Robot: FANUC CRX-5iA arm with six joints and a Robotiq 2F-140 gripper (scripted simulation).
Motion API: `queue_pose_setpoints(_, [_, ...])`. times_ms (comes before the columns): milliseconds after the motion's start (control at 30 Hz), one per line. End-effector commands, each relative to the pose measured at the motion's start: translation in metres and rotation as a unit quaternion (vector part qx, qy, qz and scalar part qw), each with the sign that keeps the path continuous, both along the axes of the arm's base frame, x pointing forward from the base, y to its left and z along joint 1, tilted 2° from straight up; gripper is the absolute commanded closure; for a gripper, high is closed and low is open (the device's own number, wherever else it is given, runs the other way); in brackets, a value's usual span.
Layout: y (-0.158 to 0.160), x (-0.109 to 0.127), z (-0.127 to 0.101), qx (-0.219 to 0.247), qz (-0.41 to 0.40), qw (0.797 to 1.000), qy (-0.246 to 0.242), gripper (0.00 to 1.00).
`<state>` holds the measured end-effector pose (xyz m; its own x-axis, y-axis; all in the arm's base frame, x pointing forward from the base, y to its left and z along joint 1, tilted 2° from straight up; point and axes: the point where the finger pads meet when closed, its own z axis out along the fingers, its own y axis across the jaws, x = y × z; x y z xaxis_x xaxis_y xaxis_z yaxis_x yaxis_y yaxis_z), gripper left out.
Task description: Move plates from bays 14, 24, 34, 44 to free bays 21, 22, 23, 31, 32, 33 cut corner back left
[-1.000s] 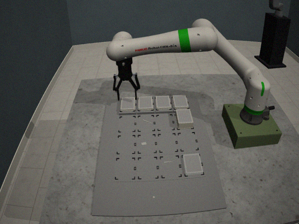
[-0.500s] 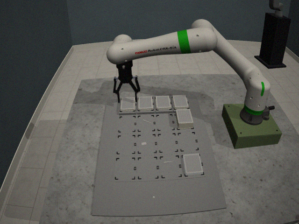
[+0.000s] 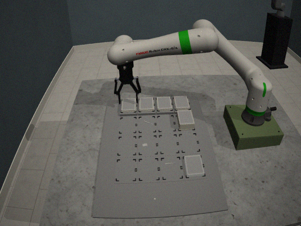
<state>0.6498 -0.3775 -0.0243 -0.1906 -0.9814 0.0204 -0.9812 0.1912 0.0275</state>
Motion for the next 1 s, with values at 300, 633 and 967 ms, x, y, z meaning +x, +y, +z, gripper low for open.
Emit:
queue_pose_setpoints(300, [-0.001,0.000,-0.007,-0.001,0.000,1.000,-0.001,0.30])
queue_pose_setpoints(633, [-0.001,0.000,-0.018,-0.001,0.000,1.000,-0.001,0.30])
queue_pose_setpoints(967, [-0.001,0.000,-0.018,-0.001,0.000,1.000,-0.001,0.31])
